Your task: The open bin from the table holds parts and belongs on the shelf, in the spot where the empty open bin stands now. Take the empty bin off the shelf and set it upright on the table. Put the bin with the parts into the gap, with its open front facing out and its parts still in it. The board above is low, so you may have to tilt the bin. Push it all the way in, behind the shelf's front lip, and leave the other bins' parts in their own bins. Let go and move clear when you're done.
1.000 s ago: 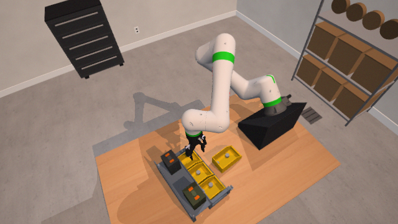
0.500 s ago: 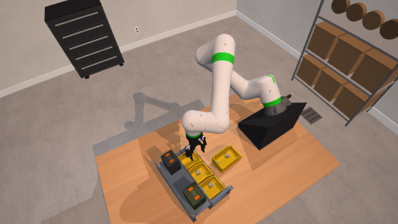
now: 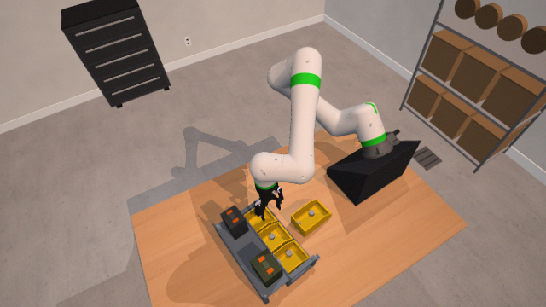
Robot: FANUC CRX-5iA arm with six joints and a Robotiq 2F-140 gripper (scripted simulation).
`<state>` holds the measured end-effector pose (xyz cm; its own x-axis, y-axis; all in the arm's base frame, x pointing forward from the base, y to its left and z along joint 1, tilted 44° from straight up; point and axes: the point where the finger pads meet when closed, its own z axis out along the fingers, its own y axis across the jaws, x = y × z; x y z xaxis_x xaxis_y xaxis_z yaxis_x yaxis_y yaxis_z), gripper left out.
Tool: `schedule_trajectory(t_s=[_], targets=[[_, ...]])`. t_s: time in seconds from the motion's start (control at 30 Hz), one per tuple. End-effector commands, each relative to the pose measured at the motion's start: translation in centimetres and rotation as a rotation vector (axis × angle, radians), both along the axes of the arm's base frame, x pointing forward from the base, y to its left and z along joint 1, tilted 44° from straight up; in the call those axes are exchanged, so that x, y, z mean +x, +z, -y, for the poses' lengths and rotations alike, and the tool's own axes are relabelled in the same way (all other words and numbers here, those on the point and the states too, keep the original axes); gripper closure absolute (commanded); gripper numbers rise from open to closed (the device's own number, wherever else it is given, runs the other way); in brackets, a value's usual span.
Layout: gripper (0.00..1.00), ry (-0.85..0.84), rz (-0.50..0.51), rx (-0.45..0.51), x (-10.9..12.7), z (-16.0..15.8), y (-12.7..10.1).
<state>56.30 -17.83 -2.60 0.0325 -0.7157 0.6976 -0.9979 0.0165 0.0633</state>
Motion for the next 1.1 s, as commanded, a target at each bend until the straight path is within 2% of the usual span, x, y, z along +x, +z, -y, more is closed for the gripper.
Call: schedule_trajectory(t_s=[0.0, 0.73, 0.77, 1.07], targets=[[0.38, 0.001, 0.001, 0.0, 0.07, -0.02, 0.0], [0.38, 0.001, 0.001, 0.0, 0.07, 0.04, -0.05], [0.9, 0.001, 0.001, 0.0, 0.07, 0.04, -0.05], [0.9, 0.001, 0.001, 0.0, 0.07, 0.04, -0.05]])
